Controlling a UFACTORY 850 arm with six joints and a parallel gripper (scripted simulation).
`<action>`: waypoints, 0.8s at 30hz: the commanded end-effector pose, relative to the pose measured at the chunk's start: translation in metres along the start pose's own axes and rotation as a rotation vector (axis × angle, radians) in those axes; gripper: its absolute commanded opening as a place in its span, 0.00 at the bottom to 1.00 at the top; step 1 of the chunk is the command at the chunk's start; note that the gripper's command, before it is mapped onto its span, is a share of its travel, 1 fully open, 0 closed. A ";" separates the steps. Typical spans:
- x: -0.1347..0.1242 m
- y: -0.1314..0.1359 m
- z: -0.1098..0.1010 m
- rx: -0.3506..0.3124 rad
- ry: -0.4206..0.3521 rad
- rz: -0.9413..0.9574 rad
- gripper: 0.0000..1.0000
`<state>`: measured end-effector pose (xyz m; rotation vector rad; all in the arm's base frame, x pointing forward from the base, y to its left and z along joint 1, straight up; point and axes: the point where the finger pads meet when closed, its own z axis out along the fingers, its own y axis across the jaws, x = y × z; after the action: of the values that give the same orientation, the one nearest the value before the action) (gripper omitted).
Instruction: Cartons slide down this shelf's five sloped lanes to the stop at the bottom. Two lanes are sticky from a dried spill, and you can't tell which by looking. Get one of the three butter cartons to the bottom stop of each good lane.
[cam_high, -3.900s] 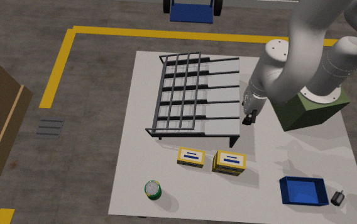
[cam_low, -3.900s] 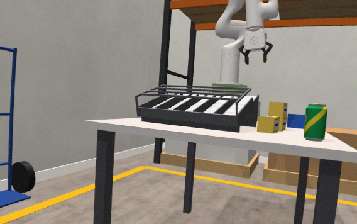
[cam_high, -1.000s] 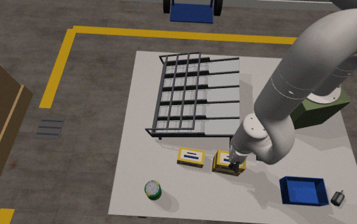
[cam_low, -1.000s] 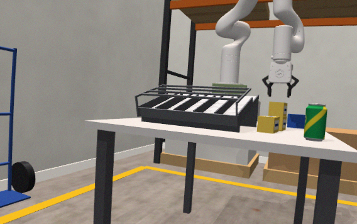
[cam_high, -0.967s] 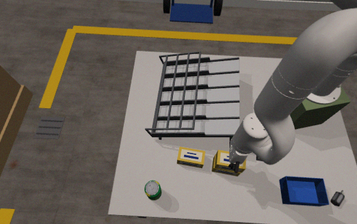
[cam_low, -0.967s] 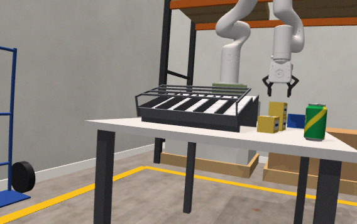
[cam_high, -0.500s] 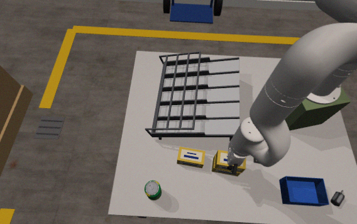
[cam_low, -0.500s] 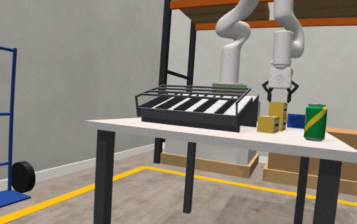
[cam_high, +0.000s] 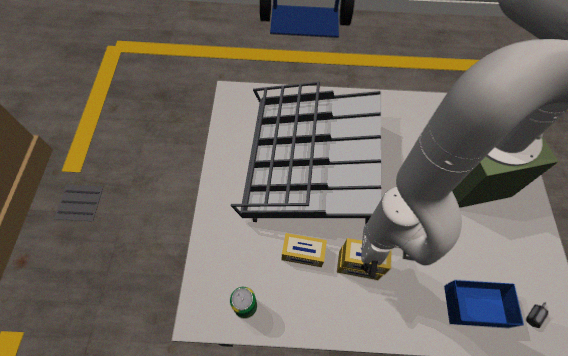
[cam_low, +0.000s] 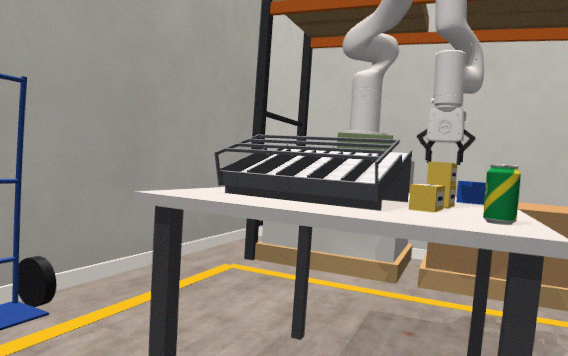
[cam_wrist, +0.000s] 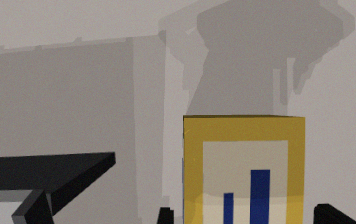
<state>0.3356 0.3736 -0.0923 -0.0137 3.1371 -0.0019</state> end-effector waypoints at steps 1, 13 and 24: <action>-0.001 0.001 0.003 -0.001 -0.002 0.000 0.90; -0.001 0.001 0.033 -0.001 -0.001 0.000 0.90; -0.001 0.001 0.033 -0.003 0.001 0.000 0.00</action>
<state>0.3363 0.3741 -0.1259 -0.0135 3.1393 0.0005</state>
